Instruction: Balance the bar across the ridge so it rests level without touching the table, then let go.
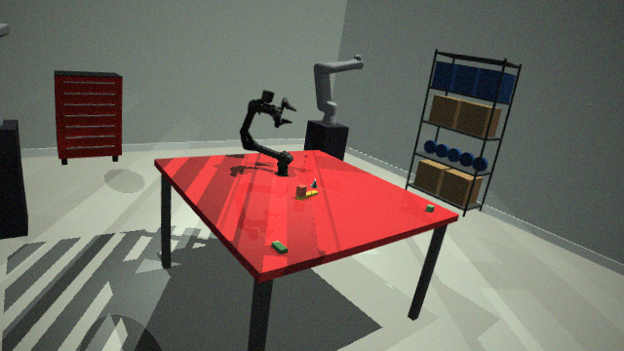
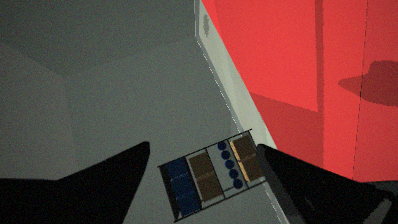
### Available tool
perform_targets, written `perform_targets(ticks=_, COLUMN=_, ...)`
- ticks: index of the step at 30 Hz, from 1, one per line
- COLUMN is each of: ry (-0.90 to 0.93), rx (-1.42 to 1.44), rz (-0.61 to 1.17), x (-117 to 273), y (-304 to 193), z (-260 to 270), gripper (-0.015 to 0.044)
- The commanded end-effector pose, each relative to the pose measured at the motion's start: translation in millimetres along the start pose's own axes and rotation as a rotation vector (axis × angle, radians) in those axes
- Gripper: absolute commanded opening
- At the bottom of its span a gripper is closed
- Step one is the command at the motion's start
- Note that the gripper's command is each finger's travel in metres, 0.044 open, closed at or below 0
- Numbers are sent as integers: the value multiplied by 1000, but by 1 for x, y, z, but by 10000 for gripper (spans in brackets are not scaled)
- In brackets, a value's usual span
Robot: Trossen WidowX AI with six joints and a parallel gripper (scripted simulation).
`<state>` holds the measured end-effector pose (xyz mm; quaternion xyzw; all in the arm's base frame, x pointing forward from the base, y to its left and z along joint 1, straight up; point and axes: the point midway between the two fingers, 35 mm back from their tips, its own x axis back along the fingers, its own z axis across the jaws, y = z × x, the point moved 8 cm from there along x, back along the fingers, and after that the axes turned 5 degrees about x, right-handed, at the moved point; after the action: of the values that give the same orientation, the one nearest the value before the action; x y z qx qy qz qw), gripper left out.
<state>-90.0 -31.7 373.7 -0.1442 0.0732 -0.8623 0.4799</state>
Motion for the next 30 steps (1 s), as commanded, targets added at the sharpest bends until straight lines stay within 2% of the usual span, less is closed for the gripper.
perform_targets(ticks=1, ry=-1, rx=4, rz=-2, x=0, y=0, z=0, gripper=374)
perform_targets(ticks=3, ry=-11, rx=37, rz=-16, x=-4, y=1, z=4, gripper=321)
perform_targets(ticks=4, ry=-18, rx=62, rz=-27, x=-7, y=1, z=6, gripper=315)
perform_targets(ticks=30, ry=-324, rx=655, rz=-209, x=-88, y=36, z=62, gripper=315)
